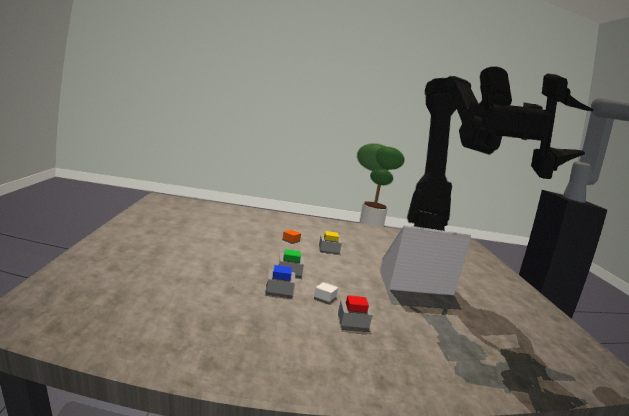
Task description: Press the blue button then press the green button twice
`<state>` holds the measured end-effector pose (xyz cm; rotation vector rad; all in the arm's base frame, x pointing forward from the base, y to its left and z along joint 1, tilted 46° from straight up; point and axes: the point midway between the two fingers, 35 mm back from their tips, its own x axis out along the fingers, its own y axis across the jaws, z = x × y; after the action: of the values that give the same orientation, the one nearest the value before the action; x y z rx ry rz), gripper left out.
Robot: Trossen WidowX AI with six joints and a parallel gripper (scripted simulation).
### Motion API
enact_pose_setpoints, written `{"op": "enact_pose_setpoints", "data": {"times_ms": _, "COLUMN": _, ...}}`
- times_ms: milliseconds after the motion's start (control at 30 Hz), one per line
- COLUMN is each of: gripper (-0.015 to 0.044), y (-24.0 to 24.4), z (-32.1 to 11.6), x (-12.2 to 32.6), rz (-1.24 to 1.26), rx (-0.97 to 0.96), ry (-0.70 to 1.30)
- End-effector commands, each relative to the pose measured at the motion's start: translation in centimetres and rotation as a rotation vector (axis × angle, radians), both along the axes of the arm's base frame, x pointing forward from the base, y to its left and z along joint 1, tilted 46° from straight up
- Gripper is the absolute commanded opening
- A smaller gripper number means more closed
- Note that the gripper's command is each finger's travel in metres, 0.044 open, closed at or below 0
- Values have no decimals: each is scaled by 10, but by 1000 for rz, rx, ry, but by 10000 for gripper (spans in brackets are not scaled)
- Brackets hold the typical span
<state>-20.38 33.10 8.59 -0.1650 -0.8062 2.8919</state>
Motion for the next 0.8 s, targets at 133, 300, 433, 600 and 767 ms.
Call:
{"op": "enact_pose_setpoints", "data": {"times_ms": 133, "gripper": 400, "y": 69, "z": -37, "x": 56, "rz": -373, "rx": -413, "ry": -38}}
{"op": "enact_pose_setpoints", "data": {"times_ms": 300, "gripper": 400, "y": 100, "z": -67, "x": 107, "rz": -634, "rx": -686, "ry": -44}}
{"op": "enact_pose_setpoints", "data": {"times_ms": 433, "gripper": 400, "y": 113, "z": -90, "x": 149, "rz": -836, "rx": -886, "ry": -40}}
{"op": "enact_pose_setpoints", "data": {"times_ms": 600, "gripper": 400, "y": 116, "z": -118, "x": 205, "rz": -1093, "rx": -1127, "ry": -26}}
{"op": "enact_pose_setpoints", "data": {"times_ms": 767, "gripper": 400, "y": 105, "z": -142, "x": 260, "rz": -1354, "rx": -1353, "ry": -9}}
